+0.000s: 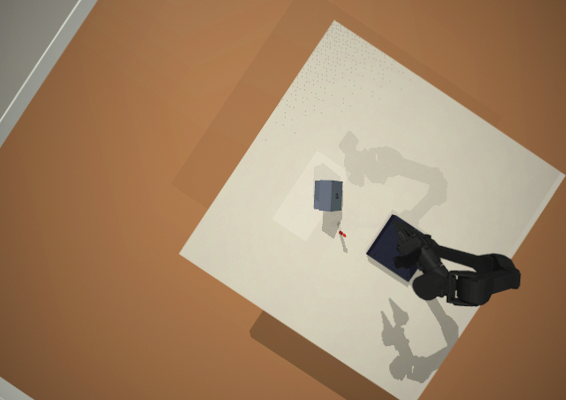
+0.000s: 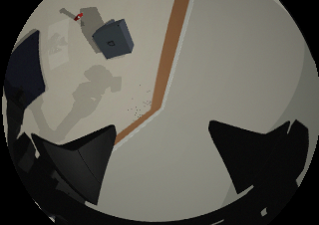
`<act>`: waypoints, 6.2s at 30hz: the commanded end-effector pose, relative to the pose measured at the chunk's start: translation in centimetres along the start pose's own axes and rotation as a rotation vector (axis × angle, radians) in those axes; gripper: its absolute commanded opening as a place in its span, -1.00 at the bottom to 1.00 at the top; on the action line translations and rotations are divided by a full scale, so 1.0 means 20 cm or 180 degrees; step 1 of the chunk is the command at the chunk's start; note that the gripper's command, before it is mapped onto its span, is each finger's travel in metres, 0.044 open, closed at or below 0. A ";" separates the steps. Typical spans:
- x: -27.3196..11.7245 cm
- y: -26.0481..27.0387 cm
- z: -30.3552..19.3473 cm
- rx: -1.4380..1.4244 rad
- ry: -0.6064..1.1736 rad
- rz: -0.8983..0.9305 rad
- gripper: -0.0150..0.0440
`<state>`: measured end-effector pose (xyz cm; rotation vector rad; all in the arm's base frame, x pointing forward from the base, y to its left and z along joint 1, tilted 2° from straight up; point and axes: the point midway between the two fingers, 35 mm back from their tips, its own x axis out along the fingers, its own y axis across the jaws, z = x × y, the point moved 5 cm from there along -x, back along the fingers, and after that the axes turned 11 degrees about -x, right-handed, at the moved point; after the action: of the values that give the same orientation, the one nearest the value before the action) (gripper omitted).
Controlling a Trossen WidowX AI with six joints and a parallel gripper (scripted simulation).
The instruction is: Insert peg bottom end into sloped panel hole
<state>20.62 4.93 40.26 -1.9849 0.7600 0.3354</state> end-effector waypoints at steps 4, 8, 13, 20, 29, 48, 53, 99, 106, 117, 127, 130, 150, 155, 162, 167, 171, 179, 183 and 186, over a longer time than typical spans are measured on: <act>0.11 -0.01 0.16 0.0464 -0.0288 0.0249 1.00; 0.16 0.00 0.25 0.0702 -0.0411 0.0408 1.00; 0.23 0.01 0.35 0.1001 -0.0543 0.0631 1.00; 0.32 0.05 0.49 0.1420 -0.0679 0.0985 1.00; 0.43 0.11 0.66 0.1988 -0.0760 0.1502 1.00; 0.61 0.28 0.98 0.3193 -0.0520 0.2747 1.00; 0.65 0.34 1.05 0.3502 -0.0354 0.3092 1.00; 0.84 0.57 1.27 0.3890 -0.0069 0.3538 1.00; 0.87 0.61 1.30 0.3890 -0.0069 0.3539 1.00; 0.87 0.61 1.29 0.3865 -0.0065 0.3527 0.38; 0.87 0.61 1.29 0.3865 -0.0065 0.3527 -0.45; 0.87 0.61 1.29 0.3865 -0.0065 0.3527 -0.49; 0.77 0.47 1.19 0.3878 -0.0068 0.3532 -0.49; 0.72 0.41 1.13 0.3884 -0.0069 0.3535 -0.49; 0.67 0.35 1.07 0.3890 -0.0069 0.3537 -0.49; 0.68 0.35 1.06 0.3898 -0.0095 0.3545 -0.49; 0.70 0.35 1.05 0.3918 -0.0154 0.3561 -0.49; 0.73 0.36 1.01 0.3959 -0.0283 0.3588 -0.49; 0.75 0.37 0.99 0.3980 -0.0349 0.3596 -0.49; 0.76 0.37 0.98 0.3995 -0.0398 0.3601 -0.49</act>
<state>28.86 13.78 17.26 -0.2545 1.4832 0.4236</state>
